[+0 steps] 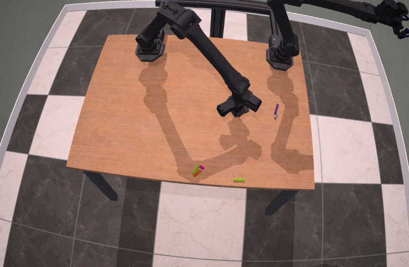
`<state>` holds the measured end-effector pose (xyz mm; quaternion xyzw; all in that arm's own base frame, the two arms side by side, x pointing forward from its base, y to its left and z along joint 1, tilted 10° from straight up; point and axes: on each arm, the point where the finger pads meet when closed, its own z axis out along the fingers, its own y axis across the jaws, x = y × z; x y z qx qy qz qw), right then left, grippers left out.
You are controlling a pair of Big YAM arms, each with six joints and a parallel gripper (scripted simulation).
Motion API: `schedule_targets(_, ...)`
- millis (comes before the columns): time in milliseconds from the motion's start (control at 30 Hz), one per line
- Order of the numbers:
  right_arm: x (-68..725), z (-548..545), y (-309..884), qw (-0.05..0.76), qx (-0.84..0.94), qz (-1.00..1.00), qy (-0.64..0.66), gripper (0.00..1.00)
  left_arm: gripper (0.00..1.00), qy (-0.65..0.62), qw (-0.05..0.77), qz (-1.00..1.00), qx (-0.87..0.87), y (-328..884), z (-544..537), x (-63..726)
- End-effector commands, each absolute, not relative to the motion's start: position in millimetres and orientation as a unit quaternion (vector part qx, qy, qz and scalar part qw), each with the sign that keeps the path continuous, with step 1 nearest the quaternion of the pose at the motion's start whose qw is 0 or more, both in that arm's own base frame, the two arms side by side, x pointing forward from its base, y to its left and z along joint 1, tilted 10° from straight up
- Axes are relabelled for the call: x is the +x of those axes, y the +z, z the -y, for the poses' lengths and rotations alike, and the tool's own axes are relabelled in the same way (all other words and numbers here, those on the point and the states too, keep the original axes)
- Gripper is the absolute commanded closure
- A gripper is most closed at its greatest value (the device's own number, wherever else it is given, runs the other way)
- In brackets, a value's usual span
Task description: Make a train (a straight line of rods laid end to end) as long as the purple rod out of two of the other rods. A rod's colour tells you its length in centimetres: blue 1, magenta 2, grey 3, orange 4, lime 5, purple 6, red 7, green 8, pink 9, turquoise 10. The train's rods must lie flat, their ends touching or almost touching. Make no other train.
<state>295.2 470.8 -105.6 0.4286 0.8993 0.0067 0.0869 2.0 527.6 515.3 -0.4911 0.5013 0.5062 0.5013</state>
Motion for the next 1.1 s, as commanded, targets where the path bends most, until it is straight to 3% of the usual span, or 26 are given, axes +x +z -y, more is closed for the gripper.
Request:
schedule_targets(0,307.4,-486.2,-98.8,0.089,0.429,-0.898,0.027,0.96,0.00,0.517,0.512,-0.482,-0.488,530.9,-522.0,-5.3)
schedule_targets(200,307.4,-486.2,-98.8,0.089,0.429,-0.898,0.027,0.96,0.00,0.517,0.512,-0.482,-0.488,530.9,-522.0,-5.3)
schedule_targets(633,307.4,-486.2,-98.8,0.089,0.429,-0.898,0.027,0.77,0.00,0.517,0.512,-0.482,-0.488,530.9,-522.0,-5.3)
schedule_targets(1067,307.3,-487.4,-92.7,0.089,0.429,-0.898,0.030,0.77,0.00,0.517,0.512,-0.482,-0.488,530.9,-522.0,-5.3)
